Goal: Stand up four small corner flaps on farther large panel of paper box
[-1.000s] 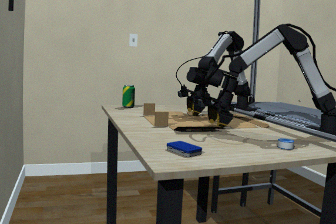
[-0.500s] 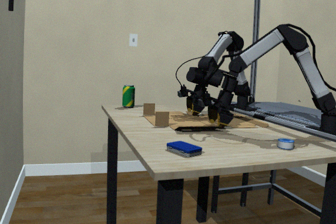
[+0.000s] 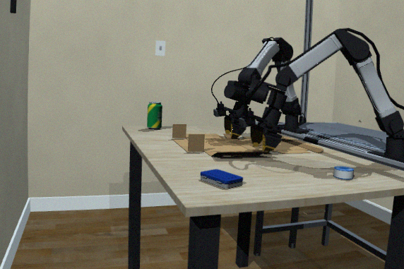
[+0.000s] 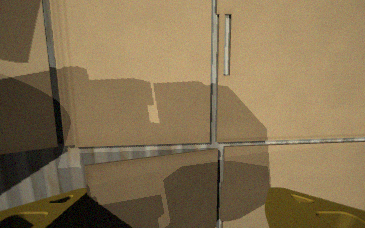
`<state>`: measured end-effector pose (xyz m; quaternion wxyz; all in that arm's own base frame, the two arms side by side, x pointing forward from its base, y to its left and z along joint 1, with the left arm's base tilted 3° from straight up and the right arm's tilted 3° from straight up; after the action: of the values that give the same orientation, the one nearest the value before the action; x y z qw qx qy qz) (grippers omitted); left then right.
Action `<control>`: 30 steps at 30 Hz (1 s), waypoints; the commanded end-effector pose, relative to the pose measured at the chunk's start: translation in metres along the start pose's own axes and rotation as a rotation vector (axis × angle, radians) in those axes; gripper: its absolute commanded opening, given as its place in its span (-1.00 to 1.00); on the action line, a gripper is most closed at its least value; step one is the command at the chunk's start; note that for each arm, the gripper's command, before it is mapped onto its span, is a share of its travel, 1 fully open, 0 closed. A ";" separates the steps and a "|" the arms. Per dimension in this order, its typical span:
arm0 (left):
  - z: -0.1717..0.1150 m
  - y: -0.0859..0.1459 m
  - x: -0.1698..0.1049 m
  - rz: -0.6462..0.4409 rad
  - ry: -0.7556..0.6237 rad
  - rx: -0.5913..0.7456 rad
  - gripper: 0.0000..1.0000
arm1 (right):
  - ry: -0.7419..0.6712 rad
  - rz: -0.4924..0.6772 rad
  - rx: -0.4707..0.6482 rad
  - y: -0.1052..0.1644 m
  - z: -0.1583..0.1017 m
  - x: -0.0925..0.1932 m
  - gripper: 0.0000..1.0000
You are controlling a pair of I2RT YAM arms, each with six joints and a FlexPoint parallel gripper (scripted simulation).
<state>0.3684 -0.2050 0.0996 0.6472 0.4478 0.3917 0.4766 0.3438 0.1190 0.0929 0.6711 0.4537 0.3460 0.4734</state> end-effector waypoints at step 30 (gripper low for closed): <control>0.013 0.048 -0.026 -0.017 0.031 -0.058 0.54 | 0.017 -0.019 0.062 -0.011 -0.010 0.000 0.54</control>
<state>0.3600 -0.2248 0.1220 0.6472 0.4391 0.3982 0.4793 0.3439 0.1183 0.0930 0.6735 0.4513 0.3466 0.4719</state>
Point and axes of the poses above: on each arm, the point where the finger pads meet when closed, its own y axis back along the fingers, its own x axis across the jaws, z = x × y, the point moved 8 cm from there along y, back along the fingers, and after that the axes turned 12 degrees about -y, right-handed, at the moved point
